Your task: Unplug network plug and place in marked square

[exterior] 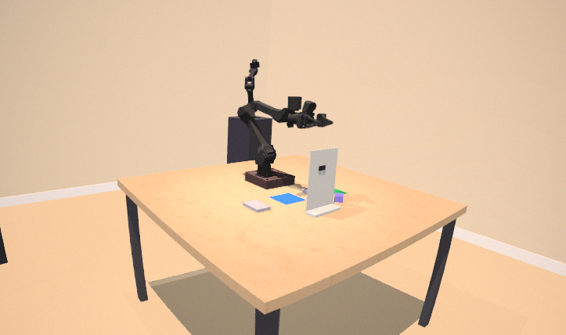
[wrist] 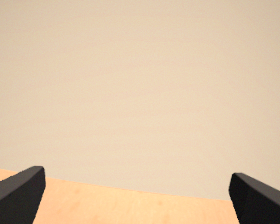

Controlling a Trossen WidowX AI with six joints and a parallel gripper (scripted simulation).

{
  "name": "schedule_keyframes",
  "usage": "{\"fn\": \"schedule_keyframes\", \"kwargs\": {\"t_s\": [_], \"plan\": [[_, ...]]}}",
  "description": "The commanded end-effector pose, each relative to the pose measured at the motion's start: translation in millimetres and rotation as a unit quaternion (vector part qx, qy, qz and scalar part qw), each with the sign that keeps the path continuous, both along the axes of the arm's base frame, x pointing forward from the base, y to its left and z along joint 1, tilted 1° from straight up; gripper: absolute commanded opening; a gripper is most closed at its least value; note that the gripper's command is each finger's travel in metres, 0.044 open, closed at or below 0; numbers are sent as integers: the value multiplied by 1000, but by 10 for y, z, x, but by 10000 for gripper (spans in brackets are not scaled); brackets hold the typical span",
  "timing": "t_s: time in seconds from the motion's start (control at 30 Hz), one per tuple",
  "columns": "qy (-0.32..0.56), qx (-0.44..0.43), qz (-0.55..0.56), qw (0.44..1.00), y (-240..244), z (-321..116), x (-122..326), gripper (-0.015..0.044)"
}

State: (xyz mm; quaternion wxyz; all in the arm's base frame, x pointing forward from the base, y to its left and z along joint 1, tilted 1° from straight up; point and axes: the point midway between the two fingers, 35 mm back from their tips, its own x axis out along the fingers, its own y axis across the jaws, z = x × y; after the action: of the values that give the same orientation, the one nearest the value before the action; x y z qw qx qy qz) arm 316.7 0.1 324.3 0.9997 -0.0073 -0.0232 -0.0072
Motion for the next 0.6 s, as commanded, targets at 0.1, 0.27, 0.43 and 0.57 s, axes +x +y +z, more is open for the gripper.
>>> {"fn": "schedule_keyframes", "kwargs": {"t_s": [0.1,0.27,0.43,0.57], "plan": [[-1,39,6,999,-61,-100,49,295],[-1,119,17,993,-193,-306,117,164],[1,197,28,980,-332,-516,142,156],[3,259,37,965,-442,-683,132,156]]}}
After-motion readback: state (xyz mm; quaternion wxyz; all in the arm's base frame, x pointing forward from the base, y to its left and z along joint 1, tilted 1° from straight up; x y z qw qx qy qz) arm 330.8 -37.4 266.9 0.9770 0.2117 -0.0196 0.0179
